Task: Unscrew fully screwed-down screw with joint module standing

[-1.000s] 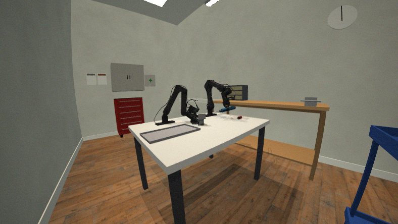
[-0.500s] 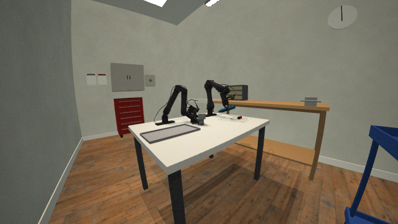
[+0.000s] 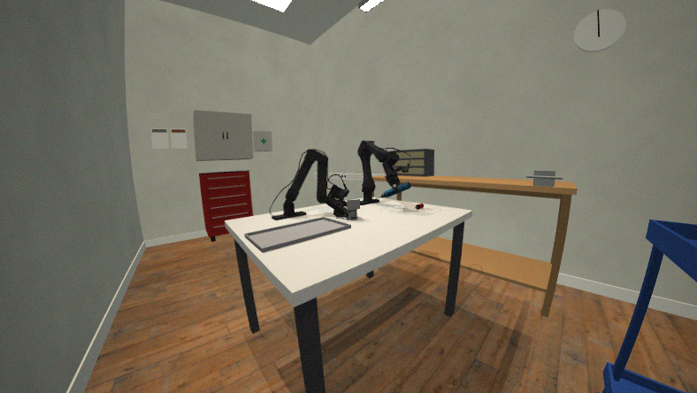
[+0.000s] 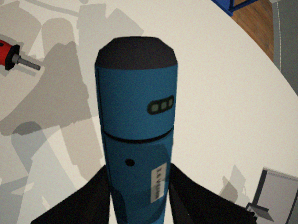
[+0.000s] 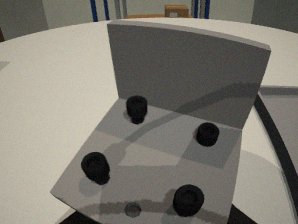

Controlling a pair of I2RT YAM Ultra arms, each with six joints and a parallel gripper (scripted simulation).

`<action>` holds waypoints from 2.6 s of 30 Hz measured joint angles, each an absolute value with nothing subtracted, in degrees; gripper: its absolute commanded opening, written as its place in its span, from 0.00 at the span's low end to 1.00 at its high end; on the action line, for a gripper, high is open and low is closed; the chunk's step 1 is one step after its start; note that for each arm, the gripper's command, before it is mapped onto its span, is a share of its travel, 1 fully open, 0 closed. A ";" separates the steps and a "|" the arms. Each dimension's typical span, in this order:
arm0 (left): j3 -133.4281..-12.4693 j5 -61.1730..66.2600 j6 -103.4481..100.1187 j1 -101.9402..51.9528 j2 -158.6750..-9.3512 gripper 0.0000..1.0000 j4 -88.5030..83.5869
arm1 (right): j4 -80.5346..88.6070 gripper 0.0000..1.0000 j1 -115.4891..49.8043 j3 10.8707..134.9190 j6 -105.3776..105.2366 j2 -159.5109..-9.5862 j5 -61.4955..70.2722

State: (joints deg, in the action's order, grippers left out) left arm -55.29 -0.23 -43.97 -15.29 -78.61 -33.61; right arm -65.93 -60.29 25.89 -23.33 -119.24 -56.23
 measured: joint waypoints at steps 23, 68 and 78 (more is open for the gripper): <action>-52.47 -0.27 -35.29 -24.49 -76.53 0.42 -23.70 | -65.93 0.59 -60.29 25.89 -23.33 -119.24 -56.23; -47.44 -0.38 -18.98 -38.89 -73.54 0.42 -3.36 | -65.93 0.59 -60.29 25.89 -23.33 -119.24 -56.23; -46.41 -0.38 -14.98 -44.16 -72.82 0.42 0.23 | -65.93 0.59 -60.29 25.89 -23.33 -119.24 -56.23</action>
State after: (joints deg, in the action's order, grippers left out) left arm -46.41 -0.38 -14.98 -44.16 -72.82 0.23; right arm -65.93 -60.29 25.89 -23.33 -119.24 -56.23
